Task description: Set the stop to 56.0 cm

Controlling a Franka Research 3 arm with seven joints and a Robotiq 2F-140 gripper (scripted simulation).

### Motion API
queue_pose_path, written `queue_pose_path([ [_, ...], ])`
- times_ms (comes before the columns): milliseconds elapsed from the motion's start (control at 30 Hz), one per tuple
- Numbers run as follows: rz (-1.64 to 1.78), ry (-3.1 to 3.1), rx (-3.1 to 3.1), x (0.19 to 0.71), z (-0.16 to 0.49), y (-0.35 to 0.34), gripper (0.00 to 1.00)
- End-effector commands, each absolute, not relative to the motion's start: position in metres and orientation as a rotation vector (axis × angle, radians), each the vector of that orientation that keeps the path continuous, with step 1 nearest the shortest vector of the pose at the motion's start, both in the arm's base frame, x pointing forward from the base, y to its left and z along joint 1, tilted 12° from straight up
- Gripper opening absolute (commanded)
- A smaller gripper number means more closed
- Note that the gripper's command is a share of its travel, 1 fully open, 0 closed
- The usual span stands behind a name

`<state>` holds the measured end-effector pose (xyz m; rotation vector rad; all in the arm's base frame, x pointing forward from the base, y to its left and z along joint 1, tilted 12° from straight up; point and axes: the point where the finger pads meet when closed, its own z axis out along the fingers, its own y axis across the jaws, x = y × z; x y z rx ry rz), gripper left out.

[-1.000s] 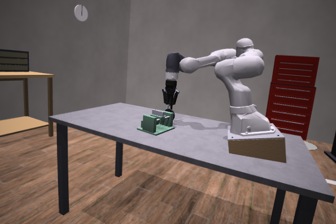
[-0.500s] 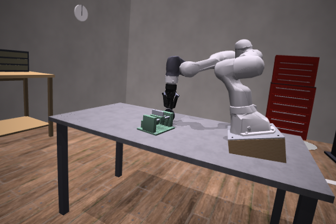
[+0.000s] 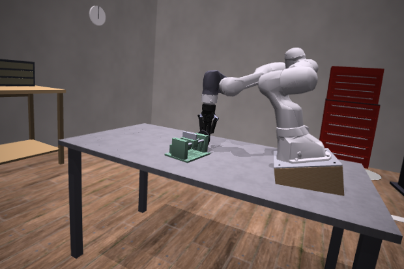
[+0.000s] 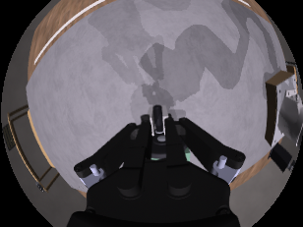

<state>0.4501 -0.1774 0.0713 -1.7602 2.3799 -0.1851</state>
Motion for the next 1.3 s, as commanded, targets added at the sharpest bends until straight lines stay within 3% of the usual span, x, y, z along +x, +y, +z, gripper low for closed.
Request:
queue_pose_path([
  [0,-0.181,2.385,-1.756,0.443,0.069,-0.174,0.04],
  [700,-0.181,2.385,-1.756,0.414,0.087,-0.167,0.04],
  [1267,-0.181,2.385,-1.756,0.418,0.119,-0.170,0.04],
])
